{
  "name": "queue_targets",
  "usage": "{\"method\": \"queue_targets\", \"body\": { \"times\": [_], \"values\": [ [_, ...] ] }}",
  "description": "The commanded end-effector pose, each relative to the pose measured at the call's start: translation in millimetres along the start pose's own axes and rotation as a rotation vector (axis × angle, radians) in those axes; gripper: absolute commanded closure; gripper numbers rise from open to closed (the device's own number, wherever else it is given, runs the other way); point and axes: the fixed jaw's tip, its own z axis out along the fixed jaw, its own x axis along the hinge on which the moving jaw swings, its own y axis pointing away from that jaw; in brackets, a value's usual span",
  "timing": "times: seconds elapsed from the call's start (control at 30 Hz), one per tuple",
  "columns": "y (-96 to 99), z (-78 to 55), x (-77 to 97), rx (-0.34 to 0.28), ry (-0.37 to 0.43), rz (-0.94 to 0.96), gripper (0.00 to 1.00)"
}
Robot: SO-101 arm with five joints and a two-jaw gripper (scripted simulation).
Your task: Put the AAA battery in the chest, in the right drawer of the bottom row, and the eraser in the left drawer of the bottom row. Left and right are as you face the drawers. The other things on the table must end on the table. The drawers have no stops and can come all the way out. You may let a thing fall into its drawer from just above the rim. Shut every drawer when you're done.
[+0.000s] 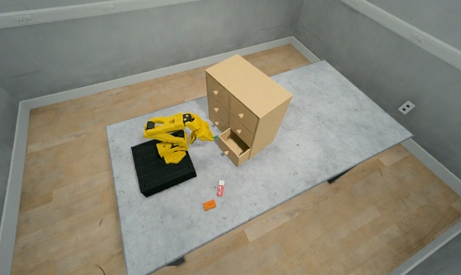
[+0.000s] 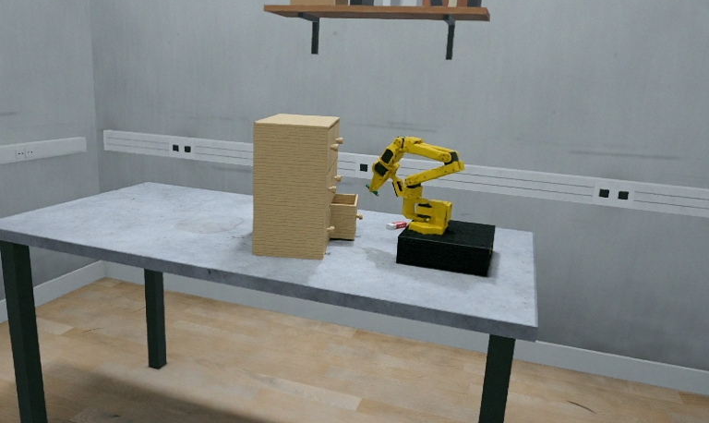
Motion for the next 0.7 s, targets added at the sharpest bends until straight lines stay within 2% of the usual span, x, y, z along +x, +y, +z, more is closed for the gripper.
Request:
{"method": "queue_targets", "body": {
  "times": [0.0, 0.67],
  "values": [
    [1.0, 1.7, -2.0, -0.002, -0.001, 0.000, 1.00],
    [1.0, 6.7, 6.6, -0.003, -0.001, 0.000, 1.00]
  ]
}}
